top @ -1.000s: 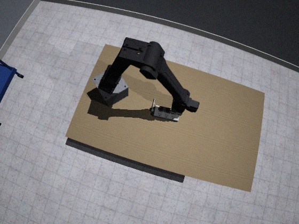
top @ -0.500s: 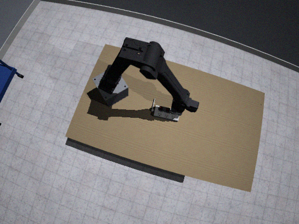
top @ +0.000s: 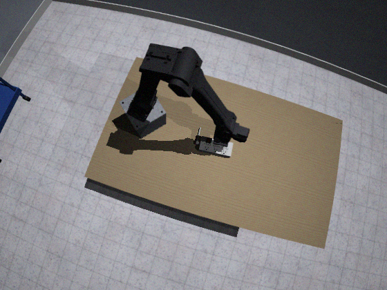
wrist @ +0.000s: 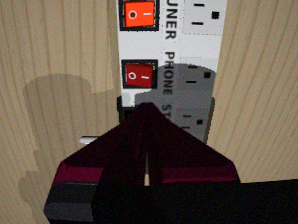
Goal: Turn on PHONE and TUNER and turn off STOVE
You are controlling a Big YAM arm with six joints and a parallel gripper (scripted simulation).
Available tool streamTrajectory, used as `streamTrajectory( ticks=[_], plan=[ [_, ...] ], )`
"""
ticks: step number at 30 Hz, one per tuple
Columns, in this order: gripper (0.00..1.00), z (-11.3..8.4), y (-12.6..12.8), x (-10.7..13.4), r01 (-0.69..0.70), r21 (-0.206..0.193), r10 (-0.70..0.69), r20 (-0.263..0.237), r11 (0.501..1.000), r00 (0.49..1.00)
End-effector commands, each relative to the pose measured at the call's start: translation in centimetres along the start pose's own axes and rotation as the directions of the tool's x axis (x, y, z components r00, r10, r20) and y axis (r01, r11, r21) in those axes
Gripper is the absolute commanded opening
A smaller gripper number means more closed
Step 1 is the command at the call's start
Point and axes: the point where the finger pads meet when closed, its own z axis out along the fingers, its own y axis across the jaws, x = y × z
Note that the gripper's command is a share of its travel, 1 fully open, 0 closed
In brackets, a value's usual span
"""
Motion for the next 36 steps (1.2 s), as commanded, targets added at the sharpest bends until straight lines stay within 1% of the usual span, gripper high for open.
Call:
streamTrajectory(
  ticks=[1,2,4,5,28,33,36],
  plan=[
    [0.0,-0.2,-0.1,0.0,-0.011,0.0,0.011,0.01,1.0,1.0],
    [0.0,-0.2,-0.1,0.0,-0.011,0.0,0.011,0.007,1.0,1.0],
    [0.0,-0.5,-0.3,-1.1,-0.013,0.001,0.013,0.027,1.0,1.0],
    [0.0,-0.6,-0.3,-1.3,-0.013,0.001,0.013,0.029,1.0,0.999],
    [0.0,-0.5,-0.3,-1.2,-0.013,0.001,0.013,0.027,1.0,1.0],
    [0.0,-0.4,-0.3,-1.1,-0.013,0.001,0.013,0.026,1.0,1.0],
    [0.0,0.1,-0.3,-1.0,-0.013,0.001,0.012,0.023,1.0,1.0]
  ],
)
